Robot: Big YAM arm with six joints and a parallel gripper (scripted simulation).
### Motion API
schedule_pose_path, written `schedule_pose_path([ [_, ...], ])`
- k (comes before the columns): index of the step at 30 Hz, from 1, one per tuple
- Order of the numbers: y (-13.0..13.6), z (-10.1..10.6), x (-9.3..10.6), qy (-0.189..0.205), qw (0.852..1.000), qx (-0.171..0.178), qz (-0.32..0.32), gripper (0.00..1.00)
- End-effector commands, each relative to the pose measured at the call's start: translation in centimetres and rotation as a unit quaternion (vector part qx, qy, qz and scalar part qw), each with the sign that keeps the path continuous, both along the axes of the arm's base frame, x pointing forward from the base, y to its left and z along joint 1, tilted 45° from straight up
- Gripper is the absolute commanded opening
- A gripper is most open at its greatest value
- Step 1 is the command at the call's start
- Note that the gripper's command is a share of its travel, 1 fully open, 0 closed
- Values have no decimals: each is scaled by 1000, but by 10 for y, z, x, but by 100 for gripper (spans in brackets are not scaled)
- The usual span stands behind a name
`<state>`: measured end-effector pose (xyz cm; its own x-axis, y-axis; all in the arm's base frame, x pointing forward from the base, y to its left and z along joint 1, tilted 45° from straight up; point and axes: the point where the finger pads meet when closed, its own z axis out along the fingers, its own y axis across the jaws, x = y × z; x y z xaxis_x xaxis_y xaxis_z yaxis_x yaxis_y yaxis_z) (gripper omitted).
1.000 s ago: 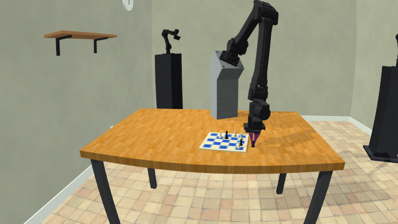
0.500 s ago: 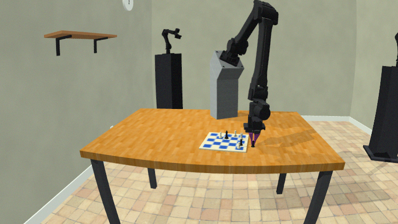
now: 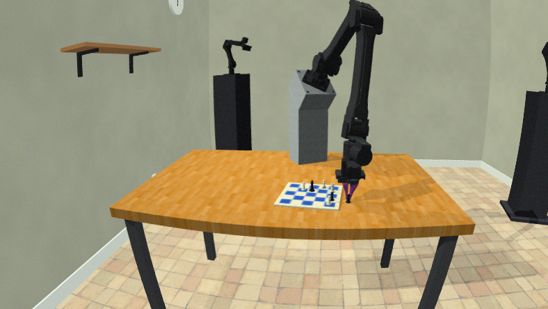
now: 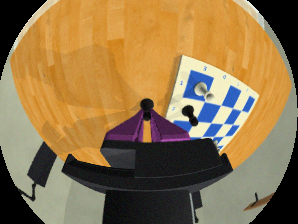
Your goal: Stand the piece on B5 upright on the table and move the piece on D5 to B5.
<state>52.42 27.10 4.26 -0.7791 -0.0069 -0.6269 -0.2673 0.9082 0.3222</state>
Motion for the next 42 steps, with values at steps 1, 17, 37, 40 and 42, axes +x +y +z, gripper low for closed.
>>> schedule_pose_path([
  [1, 6, 2, 4, -11, 1000, -1, 7, 7],
  [17, 6, 2, 4, -11, 1000, -1, 7, 33],
  [37, -19, 34, -14, -12, 1000, 0, -2, 33],
  [40, -26, 46, -23, -12, 1000, 0, -1, 33],
  [42, -28, 53, -31, -12, 1000, 0, 1, 33],
])
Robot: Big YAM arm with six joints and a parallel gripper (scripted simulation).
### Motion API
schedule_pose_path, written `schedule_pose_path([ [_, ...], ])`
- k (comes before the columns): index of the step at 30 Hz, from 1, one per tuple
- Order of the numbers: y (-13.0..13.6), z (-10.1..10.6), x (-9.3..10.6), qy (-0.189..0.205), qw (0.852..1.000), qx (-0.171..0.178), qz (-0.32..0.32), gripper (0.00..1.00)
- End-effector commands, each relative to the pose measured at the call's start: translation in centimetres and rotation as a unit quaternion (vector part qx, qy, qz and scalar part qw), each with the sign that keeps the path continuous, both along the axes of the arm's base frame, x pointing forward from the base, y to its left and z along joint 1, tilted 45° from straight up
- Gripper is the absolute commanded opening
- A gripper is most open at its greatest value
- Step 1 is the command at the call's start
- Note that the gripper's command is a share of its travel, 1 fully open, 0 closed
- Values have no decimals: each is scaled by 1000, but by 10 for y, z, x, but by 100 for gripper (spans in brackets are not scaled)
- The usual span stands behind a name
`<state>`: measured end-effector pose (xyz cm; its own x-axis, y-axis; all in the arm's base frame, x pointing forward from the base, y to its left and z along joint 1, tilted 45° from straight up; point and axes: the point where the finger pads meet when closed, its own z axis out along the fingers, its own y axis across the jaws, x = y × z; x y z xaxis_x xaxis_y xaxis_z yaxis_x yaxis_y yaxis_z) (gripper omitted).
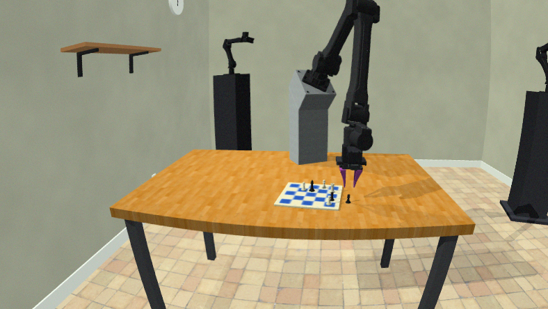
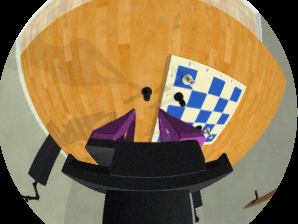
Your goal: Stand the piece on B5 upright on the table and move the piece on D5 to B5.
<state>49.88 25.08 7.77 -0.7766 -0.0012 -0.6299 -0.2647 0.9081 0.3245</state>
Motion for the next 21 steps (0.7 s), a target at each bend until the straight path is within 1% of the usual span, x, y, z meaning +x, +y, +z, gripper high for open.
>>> schedule_pose_path([
  [1, -9, 22, -9, -10, 1000, -1, 4, 33],
  [5, -20, 34, -18, -10, 1000, -2, 1, 33],
  [7, -20, 34, -18, -10, 1000, -2, 1, 33],
  [8, -13, 16, -25, 8, 1000, -10, 9, 33],
  [9, -15, 20, -25, 6, 1000, -8, 8, 33],
  [10, -17, 39, -25, -10, 1000, -2, 7, 33],
  [13, -20, 41, -26, -10, 1000, -2, 4, 33],
  [15, -19, 41, -21, -12, 1000, -1, 4, 33],
  [16, -18, 36, -20, -9, 1000, -3, 4, 100],
  [21, -19, 34, -21, -7, 1000, -3, 4, 100],
])
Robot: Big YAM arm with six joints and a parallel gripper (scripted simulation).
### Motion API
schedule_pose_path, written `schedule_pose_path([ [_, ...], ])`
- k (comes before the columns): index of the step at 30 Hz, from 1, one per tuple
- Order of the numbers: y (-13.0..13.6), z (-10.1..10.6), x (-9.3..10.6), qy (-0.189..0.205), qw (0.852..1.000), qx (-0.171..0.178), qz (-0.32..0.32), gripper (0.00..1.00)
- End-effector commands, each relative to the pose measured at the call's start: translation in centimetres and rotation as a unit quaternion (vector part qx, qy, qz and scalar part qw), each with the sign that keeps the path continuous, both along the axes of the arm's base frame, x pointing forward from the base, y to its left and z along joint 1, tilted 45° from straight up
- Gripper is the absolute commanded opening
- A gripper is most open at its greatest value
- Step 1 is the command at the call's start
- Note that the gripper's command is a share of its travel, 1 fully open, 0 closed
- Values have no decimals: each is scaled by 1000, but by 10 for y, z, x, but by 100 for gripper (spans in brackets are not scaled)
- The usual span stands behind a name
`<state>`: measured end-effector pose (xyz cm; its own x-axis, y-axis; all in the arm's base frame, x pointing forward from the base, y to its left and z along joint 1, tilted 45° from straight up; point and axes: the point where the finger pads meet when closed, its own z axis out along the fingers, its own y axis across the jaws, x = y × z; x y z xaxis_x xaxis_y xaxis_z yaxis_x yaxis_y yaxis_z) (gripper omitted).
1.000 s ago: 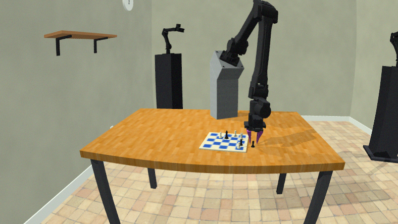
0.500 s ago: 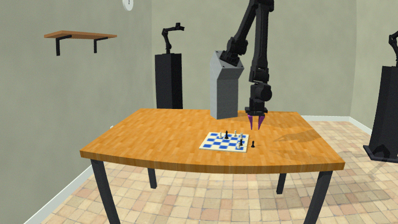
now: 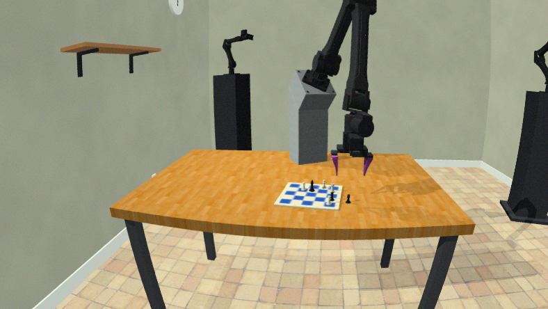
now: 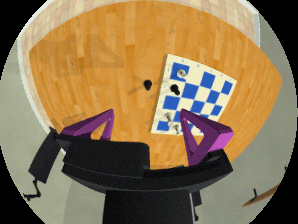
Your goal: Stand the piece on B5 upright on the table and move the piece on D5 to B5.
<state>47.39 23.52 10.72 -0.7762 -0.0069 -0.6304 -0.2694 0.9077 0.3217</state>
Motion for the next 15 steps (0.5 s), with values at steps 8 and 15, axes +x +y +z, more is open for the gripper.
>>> schedule_pose_path([
  [8, -3, 5, 4, -7, 1000, -2, 2, 100],
  [15, -5, 3, 3, -5, 1000, 1, -2, 100],
])
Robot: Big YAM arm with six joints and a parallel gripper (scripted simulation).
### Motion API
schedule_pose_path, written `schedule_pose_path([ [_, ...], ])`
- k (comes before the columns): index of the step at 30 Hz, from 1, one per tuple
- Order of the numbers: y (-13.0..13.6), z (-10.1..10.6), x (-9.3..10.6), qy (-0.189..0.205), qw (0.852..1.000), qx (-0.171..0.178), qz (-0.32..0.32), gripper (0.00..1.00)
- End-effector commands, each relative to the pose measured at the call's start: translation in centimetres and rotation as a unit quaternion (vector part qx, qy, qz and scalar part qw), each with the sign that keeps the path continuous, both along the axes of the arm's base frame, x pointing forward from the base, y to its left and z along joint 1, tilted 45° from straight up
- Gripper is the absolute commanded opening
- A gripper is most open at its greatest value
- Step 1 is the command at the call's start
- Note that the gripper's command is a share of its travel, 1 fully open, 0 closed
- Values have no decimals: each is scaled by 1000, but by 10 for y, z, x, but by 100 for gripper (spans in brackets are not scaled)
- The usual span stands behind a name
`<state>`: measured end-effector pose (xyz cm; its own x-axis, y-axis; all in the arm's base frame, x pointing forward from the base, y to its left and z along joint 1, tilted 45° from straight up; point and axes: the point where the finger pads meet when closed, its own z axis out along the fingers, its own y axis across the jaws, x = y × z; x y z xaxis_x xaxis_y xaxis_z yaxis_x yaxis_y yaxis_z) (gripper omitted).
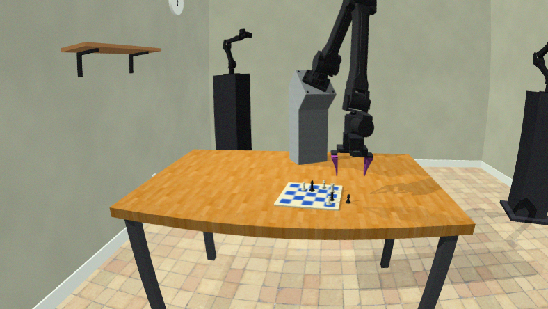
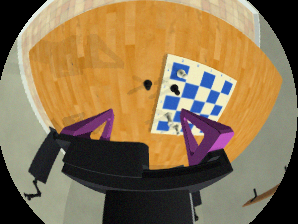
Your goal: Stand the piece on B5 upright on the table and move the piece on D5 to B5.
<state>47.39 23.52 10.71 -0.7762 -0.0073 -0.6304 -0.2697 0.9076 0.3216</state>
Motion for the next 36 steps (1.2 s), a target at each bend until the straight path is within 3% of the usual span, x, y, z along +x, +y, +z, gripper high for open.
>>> schedule_pose_path([
  [1, -9, -4, 3, 3, 1000, 10, -16, 100],
  [3, -19, -21, -4, 25, 998, 34, -48, 100],
  [5, -19, -21, -4, 25, 998, 34, -48, 100],
  [6, -28, -33, -9, 41, 995, 56, -75, 100],
  [8, -48, -61, -27, 80, 981, 108, -140, 100],
  [9, -48, -61, -27, 81, 981, 109, -142, 100],
  [13, -83, -103, -67, 131, 949, 178, -224, 100],
  [15, -87, -109, -74, 156, 929, 205, -265, 100],
  [16, -77, -99, -76, 153, 931, 213, -256, 100],
  [17, -73, -87, -64, 140, 932, 221, -252, 33],
  [22, -74, -87, -64, 140, 932, 221, -252, 33],
  [23, -85, -93, -62, 142, 928, 219, -266, 33],
  [26, -85, -109, -78, 165, 927, 205, -268, 33],
  [36, -80, -104, -73, 160, 928, 208, -263, 33],
])
